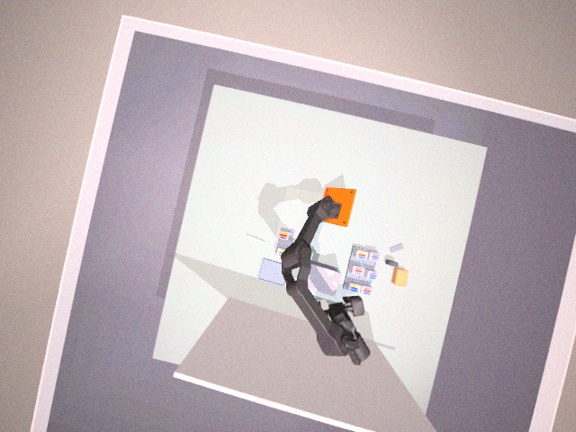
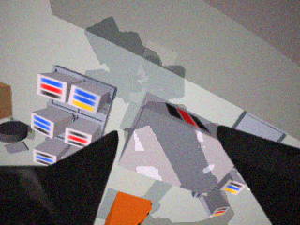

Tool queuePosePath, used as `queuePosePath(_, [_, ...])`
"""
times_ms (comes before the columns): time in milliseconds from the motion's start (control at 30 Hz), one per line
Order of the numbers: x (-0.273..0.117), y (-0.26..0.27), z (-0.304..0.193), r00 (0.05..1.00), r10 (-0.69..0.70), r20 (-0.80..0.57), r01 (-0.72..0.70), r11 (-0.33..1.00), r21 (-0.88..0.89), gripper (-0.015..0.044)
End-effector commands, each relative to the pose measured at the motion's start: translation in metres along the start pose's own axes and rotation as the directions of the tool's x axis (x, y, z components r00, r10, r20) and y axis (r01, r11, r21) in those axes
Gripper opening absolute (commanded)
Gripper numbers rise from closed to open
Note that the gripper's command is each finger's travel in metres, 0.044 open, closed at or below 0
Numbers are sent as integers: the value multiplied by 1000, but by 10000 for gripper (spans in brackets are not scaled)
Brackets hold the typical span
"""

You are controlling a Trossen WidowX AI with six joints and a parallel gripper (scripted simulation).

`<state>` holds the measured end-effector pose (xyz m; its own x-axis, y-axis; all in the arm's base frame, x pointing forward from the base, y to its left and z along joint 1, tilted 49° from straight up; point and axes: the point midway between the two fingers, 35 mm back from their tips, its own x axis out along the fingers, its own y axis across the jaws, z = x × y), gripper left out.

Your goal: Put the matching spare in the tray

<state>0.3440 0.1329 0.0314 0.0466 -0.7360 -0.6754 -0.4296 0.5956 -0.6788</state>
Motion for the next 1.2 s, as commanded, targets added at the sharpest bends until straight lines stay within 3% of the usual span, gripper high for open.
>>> queuePosePath(0, [0,68,-19,1000,6,-4,-7,881,-473,440])
queuePosePath(167, [3,112,-39,1000,2,-8,-8,650,-760,440])
queuePosePath(333, [9,144,-59,1000,-7,-14,-10,390,-921,440])
queuePosePath(767, [9,146,-60,1000,-8,-14,-10,377,-926,440])
queuePosePath(933, [39,152,-59,1000,-8,-14,-10,377,-926,309])
queuePosePath(1167, [49,155,-59,1000,-8,-14,-10,377,-926,300])
